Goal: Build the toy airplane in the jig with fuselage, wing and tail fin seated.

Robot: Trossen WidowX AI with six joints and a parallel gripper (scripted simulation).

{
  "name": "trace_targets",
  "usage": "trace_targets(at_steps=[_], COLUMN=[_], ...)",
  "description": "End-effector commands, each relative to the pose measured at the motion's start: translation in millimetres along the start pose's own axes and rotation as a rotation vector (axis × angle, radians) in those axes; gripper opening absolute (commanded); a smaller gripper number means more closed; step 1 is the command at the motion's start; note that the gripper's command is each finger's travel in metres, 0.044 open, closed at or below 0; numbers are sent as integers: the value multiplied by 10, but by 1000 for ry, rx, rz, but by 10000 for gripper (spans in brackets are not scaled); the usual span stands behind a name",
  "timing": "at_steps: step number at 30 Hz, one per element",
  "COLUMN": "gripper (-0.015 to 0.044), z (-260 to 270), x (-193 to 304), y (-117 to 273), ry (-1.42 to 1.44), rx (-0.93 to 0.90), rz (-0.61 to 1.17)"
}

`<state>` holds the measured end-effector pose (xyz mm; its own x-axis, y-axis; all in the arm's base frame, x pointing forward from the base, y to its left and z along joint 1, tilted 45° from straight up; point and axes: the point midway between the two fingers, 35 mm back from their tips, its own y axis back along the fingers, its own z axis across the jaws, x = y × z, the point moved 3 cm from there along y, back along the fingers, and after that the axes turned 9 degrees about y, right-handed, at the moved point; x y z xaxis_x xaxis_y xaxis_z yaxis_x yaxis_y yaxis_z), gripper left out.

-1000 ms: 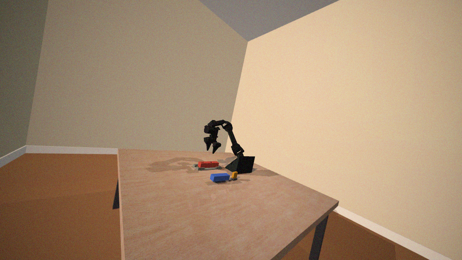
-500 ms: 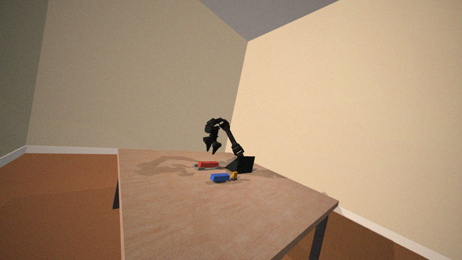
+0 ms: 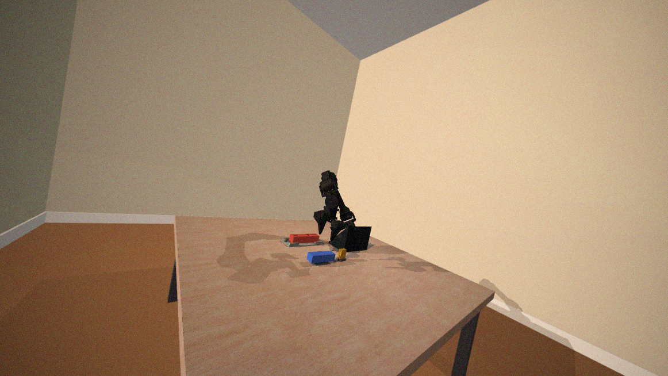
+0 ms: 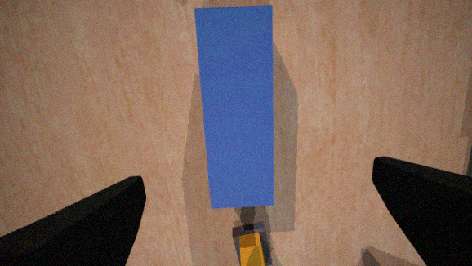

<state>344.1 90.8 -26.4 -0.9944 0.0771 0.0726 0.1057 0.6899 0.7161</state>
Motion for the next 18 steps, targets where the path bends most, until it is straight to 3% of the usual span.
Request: trace_targets(at_steps=[1, 6, 18], gripper=[440, 440, 440], z=[42, 42, 41], x=[-38, -38, -37], y=[-19, -428, -602], ry=[-26, -26, -26], rx=[-8, -7, -6], rz=[2, 2, 2])
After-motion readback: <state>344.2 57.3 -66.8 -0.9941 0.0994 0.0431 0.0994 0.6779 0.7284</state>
